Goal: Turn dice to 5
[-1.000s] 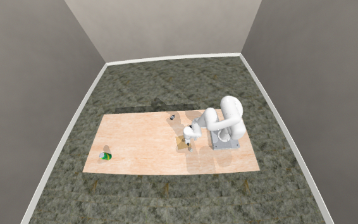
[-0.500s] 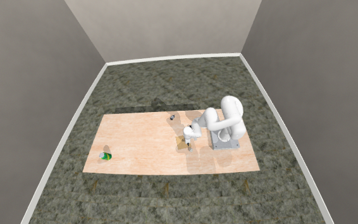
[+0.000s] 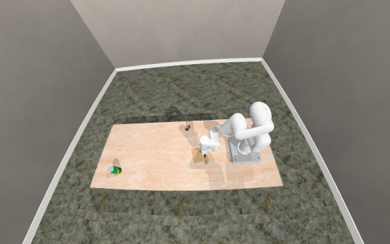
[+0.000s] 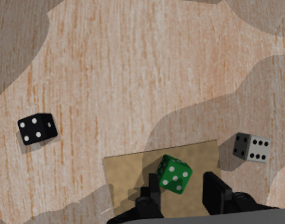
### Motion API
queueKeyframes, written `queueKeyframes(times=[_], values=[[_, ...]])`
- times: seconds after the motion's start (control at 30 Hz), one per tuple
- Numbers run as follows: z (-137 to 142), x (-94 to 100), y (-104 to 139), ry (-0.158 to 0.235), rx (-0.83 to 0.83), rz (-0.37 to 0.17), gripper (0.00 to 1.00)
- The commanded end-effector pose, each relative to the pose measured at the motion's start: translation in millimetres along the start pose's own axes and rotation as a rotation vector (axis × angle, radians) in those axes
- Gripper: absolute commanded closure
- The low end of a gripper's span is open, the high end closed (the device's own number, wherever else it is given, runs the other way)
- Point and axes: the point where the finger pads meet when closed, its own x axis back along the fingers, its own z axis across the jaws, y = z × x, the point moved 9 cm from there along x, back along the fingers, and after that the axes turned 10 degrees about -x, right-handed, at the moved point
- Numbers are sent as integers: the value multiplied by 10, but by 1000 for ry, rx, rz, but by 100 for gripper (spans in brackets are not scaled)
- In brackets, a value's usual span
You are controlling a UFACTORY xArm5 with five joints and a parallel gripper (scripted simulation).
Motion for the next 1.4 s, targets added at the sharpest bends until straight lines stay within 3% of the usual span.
queueKeyframes(times=[0.0,0.17,0.37,0.4,1.13,1.37], values=[[5,264,4,0,0,-2,53],[7,396,3,0,0,-2,53],[7,414,3,0,0,-2,53],[7,414,3,0,0,-2,0],[4,414,3,0,-5,-2,0],[-76,410,8,0,-141,-2,0]])
